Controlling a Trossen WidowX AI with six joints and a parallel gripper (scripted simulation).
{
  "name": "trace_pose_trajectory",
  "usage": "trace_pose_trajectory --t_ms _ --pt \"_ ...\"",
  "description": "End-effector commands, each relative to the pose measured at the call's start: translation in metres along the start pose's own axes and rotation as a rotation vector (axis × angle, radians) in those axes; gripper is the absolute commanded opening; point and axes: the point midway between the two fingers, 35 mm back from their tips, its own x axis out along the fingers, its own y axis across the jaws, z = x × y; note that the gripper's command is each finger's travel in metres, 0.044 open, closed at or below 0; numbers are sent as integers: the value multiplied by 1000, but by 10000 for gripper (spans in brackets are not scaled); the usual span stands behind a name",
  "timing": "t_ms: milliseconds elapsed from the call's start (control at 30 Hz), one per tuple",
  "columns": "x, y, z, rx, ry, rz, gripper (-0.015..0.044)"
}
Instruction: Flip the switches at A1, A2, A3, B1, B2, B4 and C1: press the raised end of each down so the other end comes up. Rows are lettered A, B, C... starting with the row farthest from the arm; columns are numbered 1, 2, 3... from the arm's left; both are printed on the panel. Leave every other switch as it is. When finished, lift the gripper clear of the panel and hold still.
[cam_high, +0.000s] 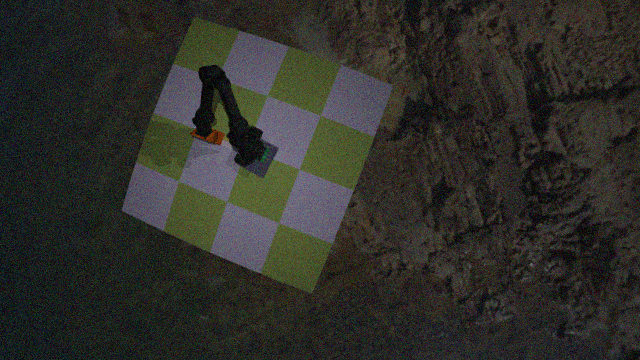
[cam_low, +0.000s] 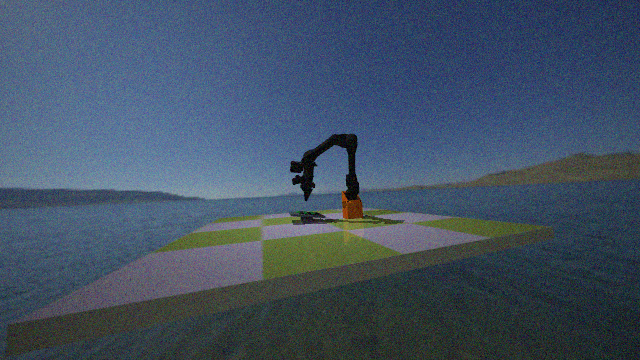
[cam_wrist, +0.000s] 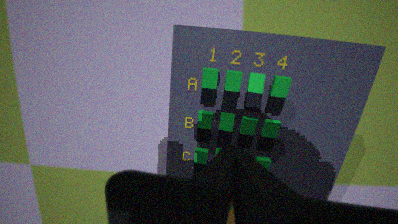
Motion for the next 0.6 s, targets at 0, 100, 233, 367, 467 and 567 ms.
trace_pose_trajectory --t_ms 0,100,233,367,467,567 --pt "-2 -19 -2 -1 9 -7 0" --pt "-2 -40 -2 -1 9 -7 0" --pt "0 -40 -2 -2 11 -7 0" --pt "33 -40 -2 -2 34 -6 0" --pt "33 -40 -2 -2 34 -6 0" --pt "33 -40 -2 -2 34 -6 0"
